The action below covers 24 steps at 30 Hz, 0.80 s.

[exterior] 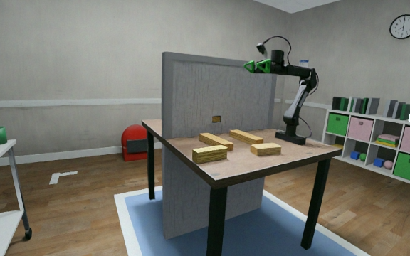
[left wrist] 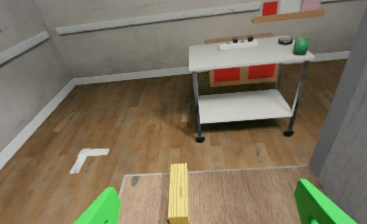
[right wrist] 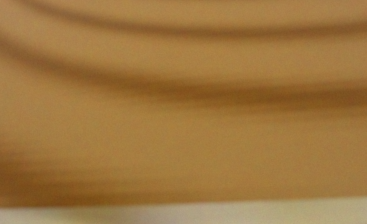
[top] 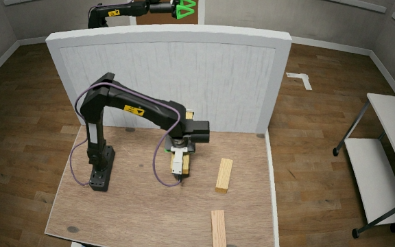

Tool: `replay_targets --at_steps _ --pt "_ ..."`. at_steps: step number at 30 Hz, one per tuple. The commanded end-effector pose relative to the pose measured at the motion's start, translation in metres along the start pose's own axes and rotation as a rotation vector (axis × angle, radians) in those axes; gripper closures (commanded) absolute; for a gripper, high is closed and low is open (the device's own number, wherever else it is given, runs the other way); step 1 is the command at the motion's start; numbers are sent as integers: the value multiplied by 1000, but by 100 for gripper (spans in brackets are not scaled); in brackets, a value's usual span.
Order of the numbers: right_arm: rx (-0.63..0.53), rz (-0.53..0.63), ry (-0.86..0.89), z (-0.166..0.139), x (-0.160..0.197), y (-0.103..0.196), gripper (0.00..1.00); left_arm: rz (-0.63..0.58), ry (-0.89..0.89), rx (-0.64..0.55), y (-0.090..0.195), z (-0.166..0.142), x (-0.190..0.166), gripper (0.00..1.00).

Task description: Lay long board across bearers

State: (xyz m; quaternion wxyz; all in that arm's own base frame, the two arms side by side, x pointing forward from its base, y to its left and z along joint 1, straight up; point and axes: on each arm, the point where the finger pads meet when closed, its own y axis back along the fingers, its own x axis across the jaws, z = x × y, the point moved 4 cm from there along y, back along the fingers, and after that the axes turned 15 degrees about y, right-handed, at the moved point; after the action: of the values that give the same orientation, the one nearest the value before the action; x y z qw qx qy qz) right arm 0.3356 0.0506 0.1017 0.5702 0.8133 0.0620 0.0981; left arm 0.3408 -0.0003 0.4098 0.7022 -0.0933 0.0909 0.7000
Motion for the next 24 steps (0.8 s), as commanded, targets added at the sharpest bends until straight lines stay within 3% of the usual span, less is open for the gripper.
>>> replay_targets --at_steps 1,24 --pt "42 93 13 -14 12 14 100 -11 8 -74 6 27 -5 0" --pt "42 115 25 -28 23 15 100 -11 8 -74 6 27 -5 0"
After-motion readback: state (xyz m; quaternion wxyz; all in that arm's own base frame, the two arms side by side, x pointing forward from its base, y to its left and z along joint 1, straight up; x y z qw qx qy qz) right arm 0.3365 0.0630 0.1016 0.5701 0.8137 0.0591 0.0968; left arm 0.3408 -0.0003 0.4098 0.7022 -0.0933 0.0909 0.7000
